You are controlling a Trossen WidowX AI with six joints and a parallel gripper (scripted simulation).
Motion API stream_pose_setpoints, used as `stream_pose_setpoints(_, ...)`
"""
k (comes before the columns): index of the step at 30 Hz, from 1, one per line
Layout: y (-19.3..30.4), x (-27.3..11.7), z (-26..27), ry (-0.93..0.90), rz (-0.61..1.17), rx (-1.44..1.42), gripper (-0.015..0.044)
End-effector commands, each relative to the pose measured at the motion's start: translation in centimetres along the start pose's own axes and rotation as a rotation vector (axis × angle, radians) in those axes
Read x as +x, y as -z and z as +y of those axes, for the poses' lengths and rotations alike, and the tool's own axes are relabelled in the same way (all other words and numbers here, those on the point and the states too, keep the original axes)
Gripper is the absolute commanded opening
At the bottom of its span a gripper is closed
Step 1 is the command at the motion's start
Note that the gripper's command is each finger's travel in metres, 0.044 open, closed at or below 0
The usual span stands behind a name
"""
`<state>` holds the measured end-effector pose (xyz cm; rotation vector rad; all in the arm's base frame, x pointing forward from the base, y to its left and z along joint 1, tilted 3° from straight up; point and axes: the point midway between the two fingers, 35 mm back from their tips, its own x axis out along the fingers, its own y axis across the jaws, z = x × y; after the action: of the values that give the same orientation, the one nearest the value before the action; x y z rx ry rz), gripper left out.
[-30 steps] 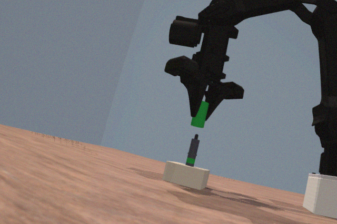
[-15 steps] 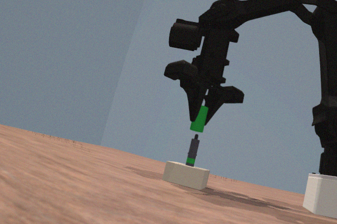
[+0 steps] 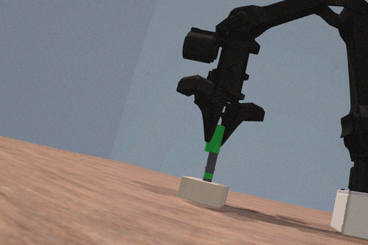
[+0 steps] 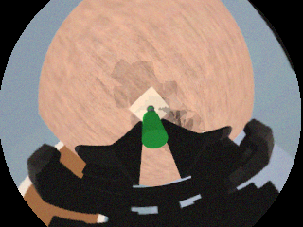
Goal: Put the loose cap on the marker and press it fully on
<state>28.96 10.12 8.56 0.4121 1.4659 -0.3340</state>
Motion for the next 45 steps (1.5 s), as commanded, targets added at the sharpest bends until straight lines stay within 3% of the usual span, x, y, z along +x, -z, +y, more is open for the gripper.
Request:
stream_pose_setpoints(1,0.1,1.4,-0.2,0.011,0.004,0.004,0.0000)
stream_pose_setpoints(45,-0.4,6.1,-0.5,0.012,0.004,0.004,0.0000)
